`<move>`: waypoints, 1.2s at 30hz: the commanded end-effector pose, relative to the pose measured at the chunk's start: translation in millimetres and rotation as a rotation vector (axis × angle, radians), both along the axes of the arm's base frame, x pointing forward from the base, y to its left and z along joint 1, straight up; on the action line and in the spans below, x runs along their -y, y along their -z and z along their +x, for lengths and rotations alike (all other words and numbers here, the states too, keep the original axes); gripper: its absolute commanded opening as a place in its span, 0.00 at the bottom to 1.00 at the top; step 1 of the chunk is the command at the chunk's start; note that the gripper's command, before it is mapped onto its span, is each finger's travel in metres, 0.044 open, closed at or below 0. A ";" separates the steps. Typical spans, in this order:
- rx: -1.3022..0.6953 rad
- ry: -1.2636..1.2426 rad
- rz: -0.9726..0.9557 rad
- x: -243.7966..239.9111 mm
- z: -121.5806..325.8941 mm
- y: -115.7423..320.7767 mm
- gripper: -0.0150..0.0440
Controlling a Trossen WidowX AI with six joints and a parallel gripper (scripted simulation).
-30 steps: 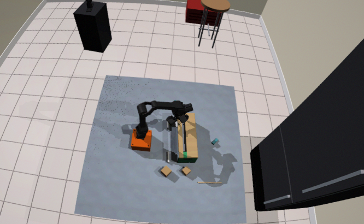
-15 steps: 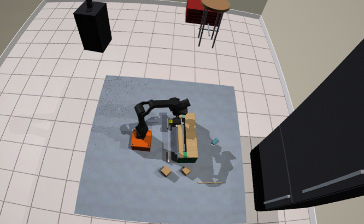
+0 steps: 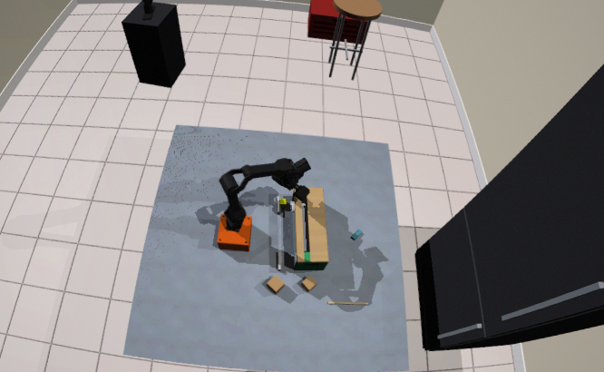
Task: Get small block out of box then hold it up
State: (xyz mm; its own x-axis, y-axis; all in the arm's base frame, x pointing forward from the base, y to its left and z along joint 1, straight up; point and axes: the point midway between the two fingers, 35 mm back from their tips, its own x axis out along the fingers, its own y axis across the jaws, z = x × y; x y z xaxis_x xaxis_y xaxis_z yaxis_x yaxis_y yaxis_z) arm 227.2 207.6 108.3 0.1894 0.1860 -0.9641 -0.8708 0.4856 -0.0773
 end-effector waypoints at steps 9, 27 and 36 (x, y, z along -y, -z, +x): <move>0.323 -1.304 -0.407 -3.4 -22.1 3.5 0.74; 0.456 -2.185 -0.725 -7.1 -32.3 -0.7 0.74; 0.456 -2.185 -0.725 -7.1 -32.3 -0.7 0.74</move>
State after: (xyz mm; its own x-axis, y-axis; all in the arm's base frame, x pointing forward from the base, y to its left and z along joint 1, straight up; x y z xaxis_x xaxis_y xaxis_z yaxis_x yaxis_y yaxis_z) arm 201.1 217.7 114.6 0.3758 0.1302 -0.9175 -0.0406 -0.9868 -0.1567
